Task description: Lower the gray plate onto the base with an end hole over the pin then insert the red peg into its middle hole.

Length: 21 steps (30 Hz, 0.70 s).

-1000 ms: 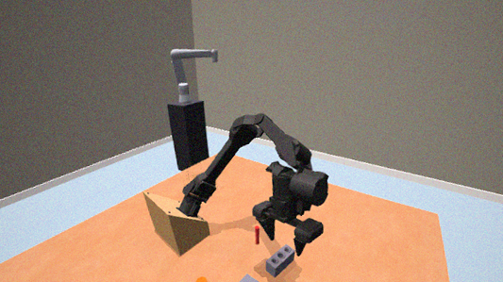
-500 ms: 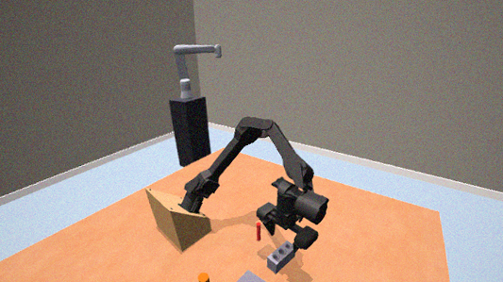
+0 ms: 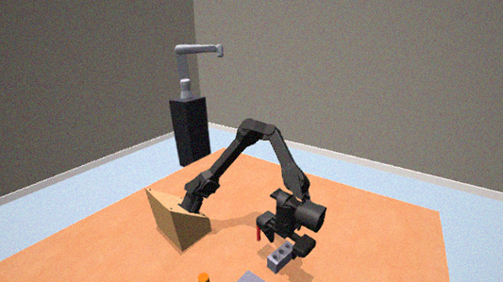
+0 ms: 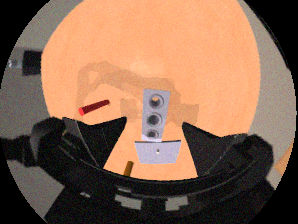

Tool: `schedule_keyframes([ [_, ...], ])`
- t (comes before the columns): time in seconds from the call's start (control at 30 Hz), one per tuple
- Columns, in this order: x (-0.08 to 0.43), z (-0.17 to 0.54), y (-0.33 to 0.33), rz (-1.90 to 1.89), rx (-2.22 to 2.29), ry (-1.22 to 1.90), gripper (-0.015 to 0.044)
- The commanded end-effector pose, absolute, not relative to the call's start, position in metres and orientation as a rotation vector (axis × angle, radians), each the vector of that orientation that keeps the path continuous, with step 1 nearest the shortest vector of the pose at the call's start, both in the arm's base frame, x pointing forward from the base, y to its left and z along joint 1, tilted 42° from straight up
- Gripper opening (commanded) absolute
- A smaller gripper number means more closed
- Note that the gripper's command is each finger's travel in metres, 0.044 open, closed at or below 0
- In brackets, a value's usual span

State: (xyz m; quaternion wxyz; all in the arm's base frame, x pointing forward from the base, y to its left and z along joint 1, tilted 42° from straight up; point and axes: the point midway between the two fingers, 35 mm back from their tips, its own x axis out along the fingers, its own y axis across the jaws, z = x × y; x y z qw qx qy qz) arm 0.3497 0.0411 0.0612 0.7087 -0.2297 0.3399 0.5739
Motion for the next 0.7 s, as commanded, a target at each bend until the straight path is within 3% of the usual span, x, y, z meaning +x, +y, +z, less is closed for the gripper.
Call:
schedule_keyframes([
  [0.0, 0.35, 0.056, 0.045, 1.273, -0.502, 0.755, 0.044],
  [0.67, 0.353, 0.032, 0.067, 1.273, -0.501, 0.753, 0.044],
])
